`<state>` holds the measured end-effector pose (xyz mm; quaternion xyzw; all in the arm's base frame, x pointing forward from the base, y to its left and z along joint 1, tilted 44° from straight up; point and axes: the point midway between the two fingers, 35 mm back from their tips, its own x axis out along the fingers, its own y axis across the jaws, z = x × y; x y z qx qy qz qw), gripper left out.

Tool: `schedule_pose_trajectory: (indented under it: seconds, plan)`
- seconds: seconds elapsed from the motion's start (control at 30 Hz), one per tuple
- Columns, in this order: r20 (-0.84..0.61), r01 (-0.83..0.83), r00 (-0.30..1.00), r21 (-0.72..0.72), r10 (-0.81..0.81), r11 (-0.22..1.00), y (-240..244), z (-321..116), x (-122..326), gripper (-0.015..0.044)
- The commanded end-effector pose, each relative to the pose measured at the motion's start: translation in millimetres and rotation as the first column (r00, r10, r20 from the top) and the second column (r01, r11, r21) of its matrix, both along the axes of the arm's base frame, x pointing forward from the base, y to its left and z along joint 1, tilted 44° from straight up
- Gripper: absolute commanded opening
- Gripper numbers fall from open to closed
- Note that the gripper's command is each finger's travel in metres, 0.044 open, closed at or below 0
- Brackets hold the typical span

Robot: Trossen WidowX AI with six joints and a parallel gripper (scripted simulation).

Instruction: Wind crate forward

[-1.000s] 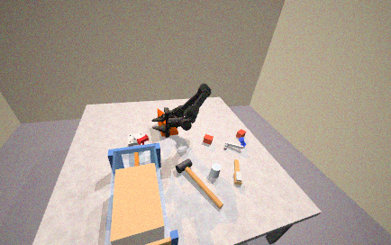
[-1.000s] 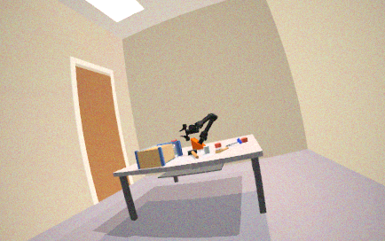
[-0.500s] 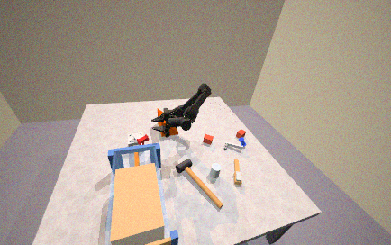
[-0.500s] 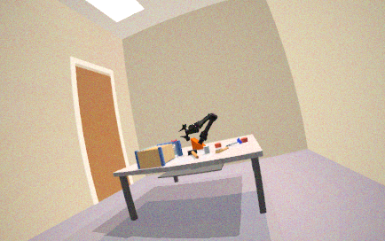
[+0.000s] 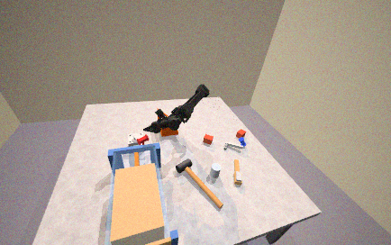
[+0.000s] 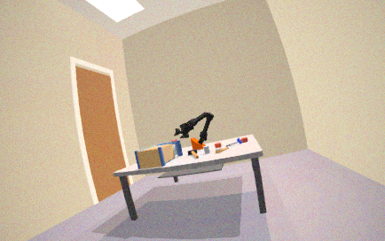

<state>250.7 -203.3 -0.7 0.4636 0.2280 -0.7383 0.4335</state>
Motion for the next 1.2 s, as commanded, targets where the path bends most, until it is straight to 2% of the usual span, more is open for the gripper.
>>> schedule_pose_trajectory:
  seconds: [0.0,0.13,0.2,0.33,0.47,0.63,0.83,1.0,1.17]
  plan:
    - [-0.131,-0.434,0.840,0.420,0.527,0.797,-14.0,-21.6,0.2,0.0440]
    - [-0.012,-0.607,0.637,0.608,0.771,0.512,-19.0,-31.9,-1.9,0.0440]
    - [0.069,-0.652,0.554,0.656,0.830,0.381,-21.1,-36.1,-3.0,0.0440]
    - [0.221,-0.718,0.381,0.683,0.898,0.136,-24.2,-41.6,-4.7,0.0440]
    - [0.385,-0.756,0.205,0.647,0.900,-0.104,-27.6,-46.8,-6.5,0.0440]
    - [0.554,-0.764,-0.034,0.522,0.832,-0.379,-31.5,-51.6,-8.4,0.0440]
    - [0.677,-0.717,-0.322,0.281,0.661,-0.637,-37.2,-56.4,-10.7,0.0440]
    - [0.675,-0.620,-0.557,0.051,0.484,-0.783,-42.3,-59.2,-12.4,0.0440]
    - [0.575,-0.470,-0.760,-0.165,0.303,-0.867,-48.0,-61.3,-14.0,0.0440]
